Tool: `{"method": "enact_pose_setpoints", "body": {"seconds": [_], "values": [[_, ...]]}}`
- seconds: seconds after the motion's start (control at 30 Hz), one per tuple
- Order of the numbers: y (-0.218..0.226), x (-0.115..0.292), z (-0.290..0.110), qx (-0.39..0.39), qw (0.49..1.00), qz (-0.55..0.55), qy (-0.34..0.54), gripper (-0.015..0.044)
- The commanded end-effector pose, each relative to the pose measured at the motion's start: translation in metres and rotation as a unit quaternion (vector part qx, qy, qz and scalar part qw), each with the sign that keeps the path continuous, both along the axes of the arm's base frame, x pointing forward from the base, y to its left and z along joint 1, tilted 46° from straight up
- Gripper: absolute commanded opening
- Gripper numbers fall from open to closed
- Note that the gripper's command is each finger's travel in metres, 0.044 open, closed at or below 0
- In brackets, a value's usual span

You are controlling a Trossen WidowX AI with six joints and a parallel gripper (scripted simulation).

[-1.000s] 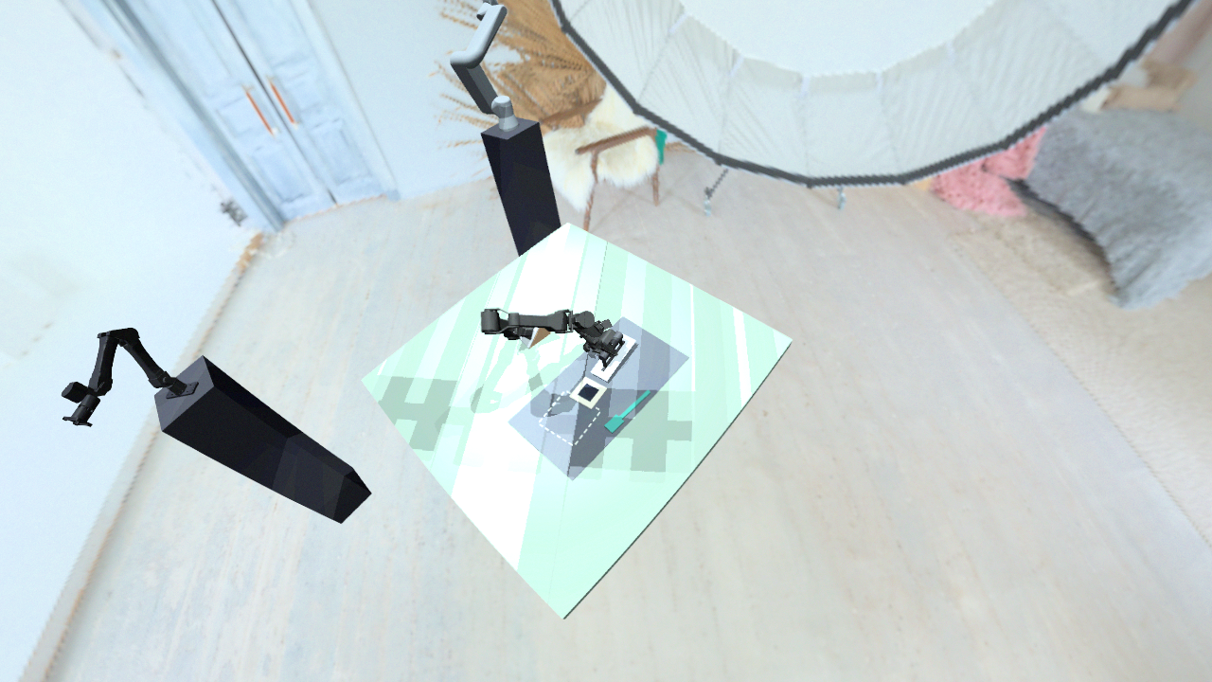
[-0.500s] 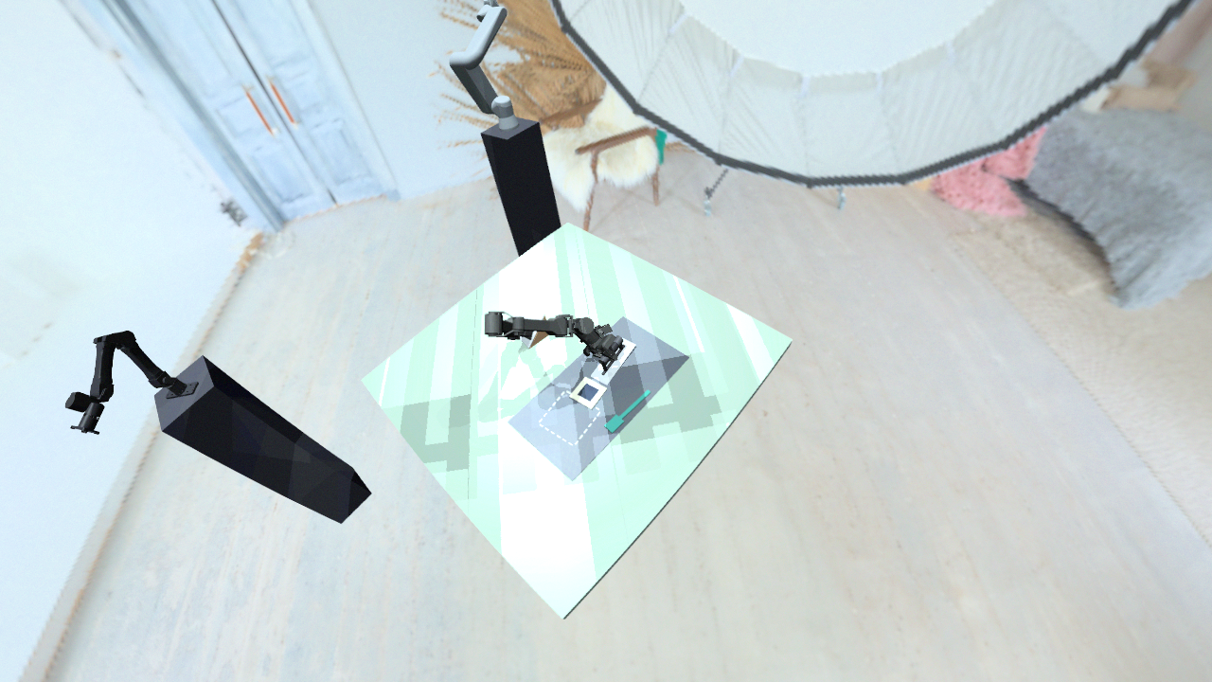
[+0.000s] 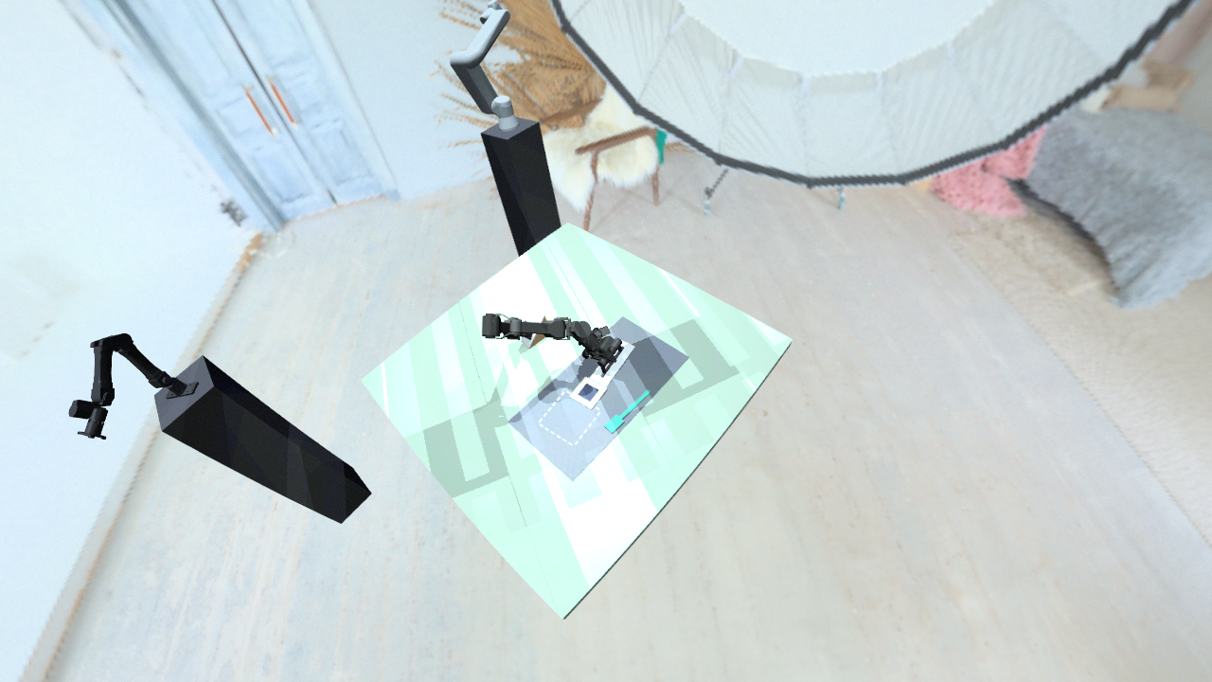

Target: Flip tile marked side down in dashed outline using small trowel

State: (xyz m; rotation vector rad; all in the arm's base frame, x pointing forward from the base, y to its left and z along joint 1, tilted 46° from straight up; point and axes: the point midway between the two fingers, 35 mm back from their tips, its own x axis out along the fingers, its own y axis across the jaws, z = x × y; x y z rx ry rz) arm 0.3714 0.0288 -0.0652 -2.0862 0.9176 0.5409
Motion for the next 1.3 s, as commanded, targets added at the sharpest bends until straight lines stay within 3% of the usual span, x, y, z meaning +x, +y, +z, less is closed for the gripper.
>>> {"method": "enact_pose_setpoints", "body": {"seconds": [0.0,0.63,1.27], "values": [[-0.007,0.002,0.008,-0.001,1.000,-0.005,-0.005,0.0000],[-0.029,0.003,0.028,-0.002,1.000,-0.004,-0.005,0.0000],[-0.013,0.007,0.043,-0.053,0.999,0.004,-0.003,0.0000]]}}
